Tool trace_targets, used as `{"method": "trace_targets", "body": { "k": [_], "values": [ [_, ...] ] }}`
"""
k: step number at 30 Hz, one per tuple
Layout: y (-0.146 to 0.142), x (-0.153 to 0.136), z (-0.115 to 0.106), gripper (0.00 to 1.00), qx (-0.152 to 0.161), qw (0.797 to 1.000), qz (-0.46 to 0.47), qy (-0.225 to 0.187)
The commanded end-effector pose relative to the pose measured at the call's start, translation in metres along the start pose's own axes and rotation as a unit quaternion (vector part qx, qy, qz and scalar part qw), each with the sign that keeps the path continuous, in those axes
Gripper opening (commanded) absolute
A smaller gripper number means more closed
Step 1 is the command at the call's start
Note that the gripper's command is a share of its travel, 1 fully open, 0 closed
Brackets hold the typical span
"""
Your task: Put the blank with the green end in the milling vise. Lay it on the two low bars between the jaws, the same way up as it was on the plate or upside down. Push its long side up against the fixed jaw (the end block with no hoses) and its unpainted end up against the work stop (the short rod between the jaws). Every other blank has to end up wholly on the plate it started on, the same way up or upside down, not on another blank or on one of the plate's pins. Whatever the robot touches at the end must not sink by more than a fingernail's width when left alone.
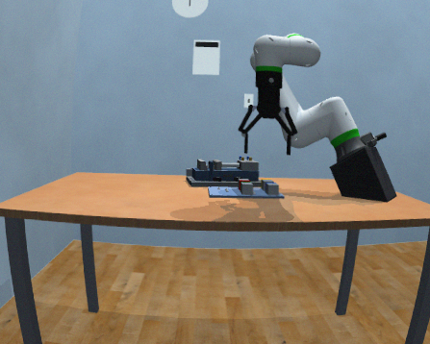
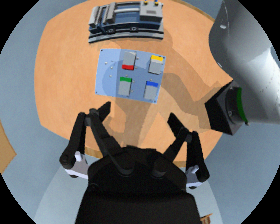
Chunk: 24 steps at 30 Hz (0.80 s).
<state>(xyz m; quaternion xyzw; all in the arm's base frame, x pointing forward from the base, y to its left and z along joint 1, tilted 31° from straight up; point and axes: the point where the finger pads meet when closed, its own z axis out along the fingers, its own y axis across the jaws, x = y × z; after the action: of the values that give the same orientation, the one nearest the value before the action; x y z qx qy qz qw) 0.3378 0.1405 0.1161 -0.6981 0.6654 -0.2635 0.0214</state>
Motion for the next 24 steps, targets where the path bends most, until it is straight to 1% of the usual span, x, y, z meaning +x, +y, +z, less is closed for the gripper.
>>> {"method": "trace_targets", "body": {
  "k": [1, 24],
  "values": [
    [-0.0005, -0.0033, 0.0000, 1.00, 0.001, 1.000, 0.000, 0.000],
    [-0.0003, 0.0013, -0.0005, 1.00, 0.000, 1.000, 0.000, 0.000]
  ]
}}
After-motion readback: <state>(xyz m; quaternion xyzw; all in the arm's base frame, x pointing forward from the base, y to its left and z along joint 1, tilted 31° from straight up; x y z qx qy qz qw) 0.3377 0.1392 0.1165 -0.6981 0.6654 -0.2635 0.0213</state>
